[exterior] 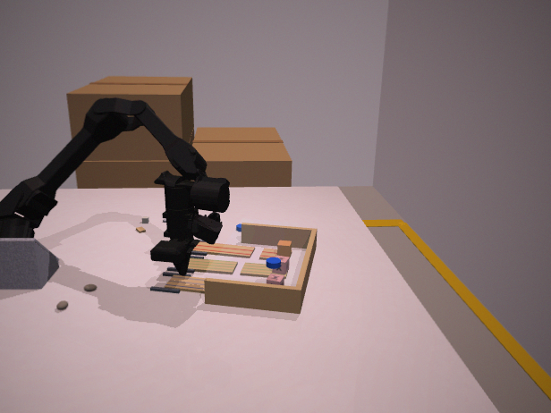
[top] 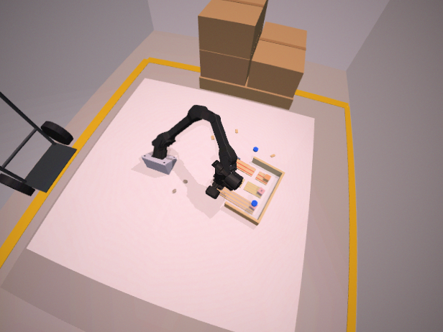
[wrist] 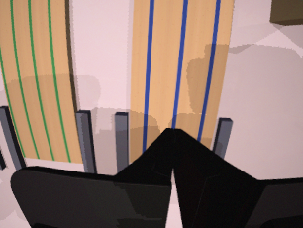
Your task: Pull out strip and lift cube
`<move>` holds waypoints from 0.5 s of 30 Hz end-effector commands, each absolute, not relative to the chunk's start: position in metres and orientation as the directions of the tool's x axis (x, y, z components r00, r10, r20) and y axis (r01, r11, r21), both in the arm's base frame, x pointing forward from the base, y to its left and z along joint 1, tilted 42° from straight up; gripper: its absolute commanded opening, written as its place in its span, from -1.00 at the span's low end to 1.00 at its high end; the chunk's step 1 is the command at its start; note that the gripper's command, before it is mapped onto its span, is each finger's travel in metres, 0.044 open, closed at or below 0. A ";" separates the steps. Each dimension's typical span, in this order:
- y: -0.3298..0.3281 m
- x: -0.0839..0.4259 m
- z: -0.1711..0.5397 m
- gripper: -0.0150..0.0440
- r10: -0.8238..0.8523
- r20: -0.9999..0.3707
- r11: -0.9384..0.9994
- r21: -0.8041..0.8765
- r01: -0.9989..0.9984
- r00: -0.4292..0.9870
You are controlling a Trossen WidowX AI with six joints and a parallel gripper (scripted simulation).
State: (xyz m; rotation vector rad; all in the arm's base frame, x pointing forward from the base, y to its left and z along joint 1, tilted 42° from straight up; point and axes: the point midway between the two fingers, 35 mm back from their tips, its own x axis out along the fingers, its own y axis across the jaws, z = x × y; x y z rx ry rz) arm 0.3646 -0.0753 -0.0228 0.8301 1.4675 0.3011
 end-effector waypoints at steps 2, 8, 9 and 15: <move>-0.068 0.362 -0.031 -0.49 0.657 -0.744 0.688 0.657 0.310 0.120; -0.064 0.362 -0.036 -0.49 0.657 -0.744 0.687 0.657 0.309 0.120; -0.064 0.362 -0.036 -0.49 0.657 -0.744 0.687 0.657 0.309 0.120; -0.064 0.362 -0.036 -0.49 0.657 -0.744 0.687 0.657 0.309 0.120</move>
